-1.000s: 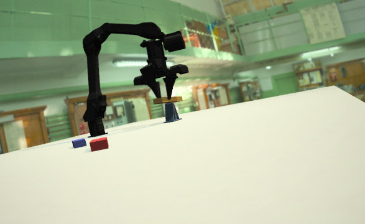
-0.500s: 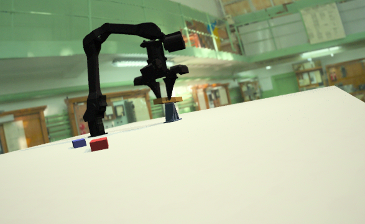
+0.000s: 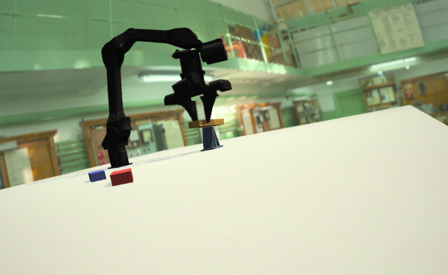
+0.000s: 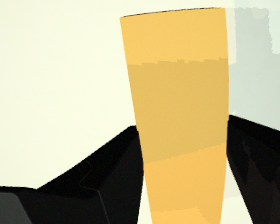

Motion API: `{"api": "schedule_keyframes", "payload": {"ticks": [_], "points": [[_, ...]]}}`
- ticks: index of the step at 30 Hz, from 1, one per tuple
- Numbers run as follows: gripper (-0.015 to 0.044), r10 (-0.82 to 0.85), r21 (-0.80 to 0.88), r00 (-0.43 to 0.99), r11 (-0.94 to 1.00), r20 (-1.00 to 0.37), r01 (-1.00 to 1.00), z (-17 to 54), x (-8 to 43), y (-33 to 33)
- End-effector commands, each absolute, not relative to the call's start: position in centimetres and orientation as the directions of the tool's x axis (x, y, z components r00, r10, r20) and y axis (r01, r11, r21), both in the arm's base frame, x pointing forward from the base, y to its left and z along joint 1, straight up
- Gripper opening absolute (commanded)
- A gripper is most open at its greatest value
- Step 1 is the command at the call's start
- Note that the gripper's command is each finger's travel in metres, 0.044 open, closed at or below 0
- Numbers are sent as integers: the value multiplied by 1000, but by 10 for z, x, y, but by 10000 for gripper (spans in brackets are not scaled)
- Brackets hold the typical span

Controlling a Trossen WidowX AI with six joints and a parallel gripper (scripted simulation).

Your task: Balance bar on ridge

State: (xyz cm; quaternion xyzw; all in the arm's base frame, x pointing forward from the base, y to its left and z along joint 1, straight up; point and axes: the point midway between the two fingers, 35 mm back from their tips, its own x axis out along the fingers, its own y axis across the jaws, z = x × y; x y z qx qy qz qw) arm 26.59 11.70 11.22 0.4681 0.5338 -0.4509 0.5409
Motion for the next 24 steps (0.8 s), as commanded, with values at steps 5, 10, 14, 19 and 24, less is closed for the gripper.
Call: {"api": "schedule_keyframes", "payload": {"ticks": [5, 10, 14, 19, 24], "points": [[0, 10, 23, 22, 153, -1000, 988, 110, 266, 117], [0, 10, 23, 22, 153, -1000, 988, 110, 266, 117], [0, 10, 23, 22, 153, -1000, 988, 110, 265, 116], [0, 10, 23, 22, 153, -1000, 988, 109, 265, 116], [0, 10, 23, 22, 153, -1000, 988, 109, 265, 116]]}}
